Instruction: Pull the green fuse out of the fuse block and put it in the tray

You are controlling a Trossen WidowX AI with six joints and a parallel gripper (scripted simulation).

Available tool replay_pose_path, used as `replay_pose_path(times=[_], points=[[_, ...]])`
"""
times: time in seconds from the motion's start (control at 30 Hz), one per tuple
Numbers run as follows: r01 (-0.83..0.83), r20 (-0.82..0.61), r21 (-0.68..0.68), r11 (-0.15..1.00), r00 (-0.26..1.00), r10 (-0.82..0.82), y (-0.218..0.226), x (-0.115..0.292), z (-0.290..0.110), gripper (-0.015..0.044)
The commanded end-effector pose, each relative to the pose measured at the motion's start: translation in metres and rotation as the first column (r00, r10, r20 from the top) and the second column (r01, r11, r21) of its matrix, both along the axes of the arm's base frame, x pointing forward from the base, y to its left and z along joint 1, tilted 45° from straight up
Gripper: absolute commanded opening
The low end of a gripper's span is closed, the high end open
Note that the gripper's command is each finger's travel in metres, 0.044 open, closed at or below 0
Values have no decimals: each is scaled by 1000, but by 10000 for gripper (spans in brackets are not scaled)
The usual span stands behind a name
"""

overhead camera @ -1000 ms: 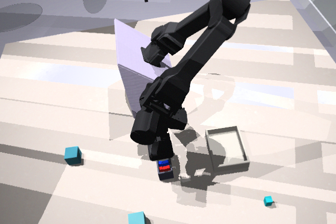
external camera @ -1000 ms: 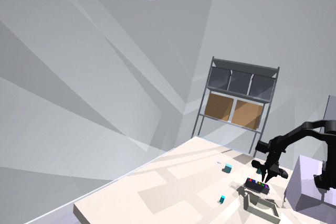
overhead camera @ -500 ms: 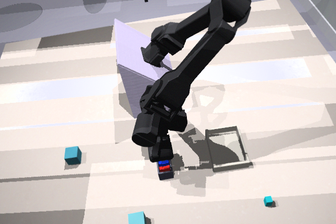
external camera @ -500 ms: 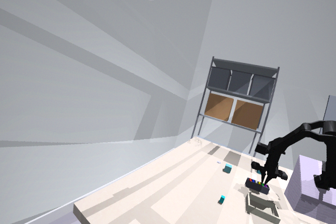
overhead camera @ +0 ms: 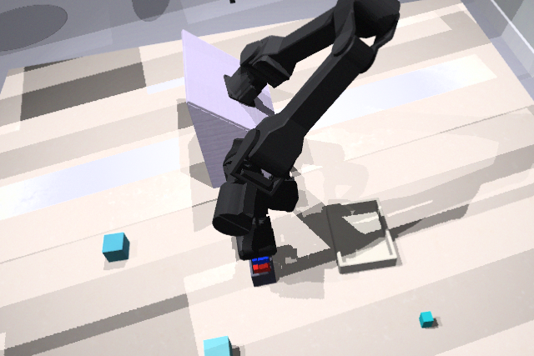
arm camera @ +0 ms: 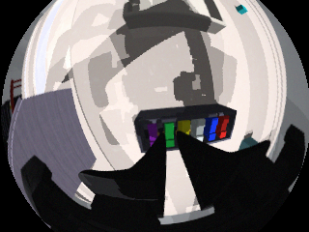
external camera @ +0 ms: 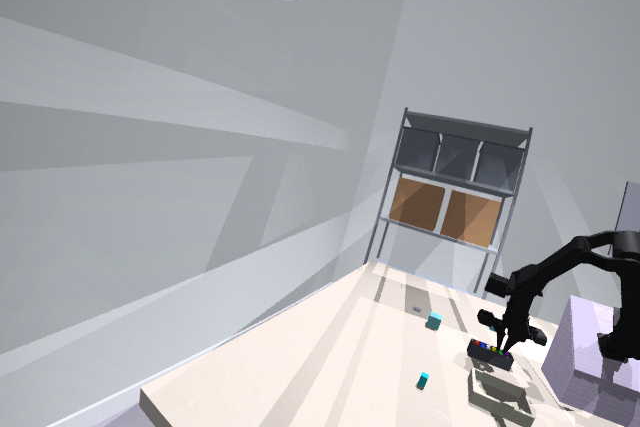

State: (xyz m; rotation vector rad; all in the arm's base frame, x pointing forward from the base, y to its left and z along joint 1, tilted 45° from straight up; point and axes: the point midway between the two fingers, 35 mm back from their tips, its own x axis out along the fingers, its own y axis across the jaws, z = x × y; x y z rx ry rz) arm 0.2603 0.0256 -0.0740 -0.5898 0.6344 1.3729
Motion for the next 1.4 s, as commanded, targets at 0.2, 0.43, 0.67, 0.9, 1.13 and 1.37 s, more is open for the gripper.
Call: replay_pose_path(times=[0.2,0.43,0.67,0.9,1.13,1.37], points=[[-1,-1,1,1000,1000,1,2,0,-2,43],[-1,-1,1,1000,1000,1,2,0,-2,0],[-1,-1,1,1000,1000,1,1,0,-1,0],[0,-1,1,1000,1000,0,-1,0,1,0],[1,-2,1,1000,1000,-1,-4,0,3,0],[1,-2,1,1000,1000,-1,-6,-1,6,0]])
